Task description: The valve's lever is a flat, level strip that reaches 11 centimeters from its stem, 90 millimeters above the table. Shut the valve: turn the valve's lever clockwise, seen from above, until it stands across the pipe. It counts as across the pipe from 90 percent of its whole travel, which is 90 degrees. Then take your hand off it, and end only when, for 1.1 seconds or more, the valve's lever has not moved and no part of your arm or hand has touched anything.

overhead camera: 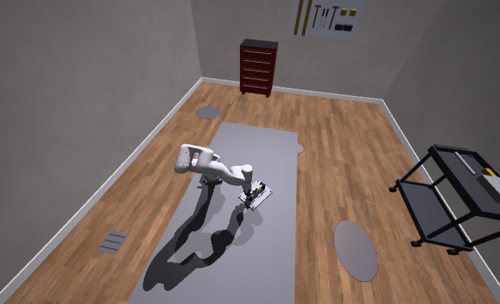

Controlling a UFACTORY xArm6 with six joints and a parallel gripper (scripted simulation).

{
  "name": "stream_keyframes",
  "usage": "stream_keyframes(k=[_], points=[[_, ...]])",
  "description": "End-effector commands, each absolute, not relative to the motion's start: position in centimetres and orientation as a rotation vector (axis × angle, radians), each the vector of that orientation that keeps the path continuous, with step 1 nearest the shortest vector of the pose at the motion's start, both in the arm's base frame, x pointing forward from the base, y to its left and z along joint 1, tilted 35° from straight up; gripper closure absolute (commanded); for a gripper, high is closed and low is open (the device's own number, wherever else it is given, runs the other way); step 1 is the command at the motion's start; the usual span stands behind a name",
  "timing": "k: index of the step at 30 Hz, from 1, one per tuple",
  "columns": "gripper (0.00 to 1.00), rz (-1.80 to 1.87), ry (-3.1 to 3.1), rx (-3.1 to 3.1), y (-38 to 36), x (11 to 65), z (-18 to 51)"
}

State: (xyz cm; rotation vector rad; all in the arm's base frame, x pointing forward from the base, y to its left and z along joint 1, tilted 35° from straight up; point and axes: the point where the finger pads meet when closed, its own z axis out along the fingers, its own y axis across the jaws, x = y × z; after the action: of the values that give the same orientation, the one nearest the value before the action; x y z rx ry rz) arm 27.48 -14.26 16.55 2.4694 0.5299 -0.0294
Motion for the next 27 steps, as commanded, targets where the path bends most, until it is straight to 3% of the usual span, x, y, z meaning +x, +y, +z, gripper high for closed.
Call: stream_keyframes(k=[1,27], points=[[1.0,-0.011,0.482,2.482,-13.9,27.4,16.3],[1.0,0.052,0.286,2.513,-12.8,27.0,15.5]])
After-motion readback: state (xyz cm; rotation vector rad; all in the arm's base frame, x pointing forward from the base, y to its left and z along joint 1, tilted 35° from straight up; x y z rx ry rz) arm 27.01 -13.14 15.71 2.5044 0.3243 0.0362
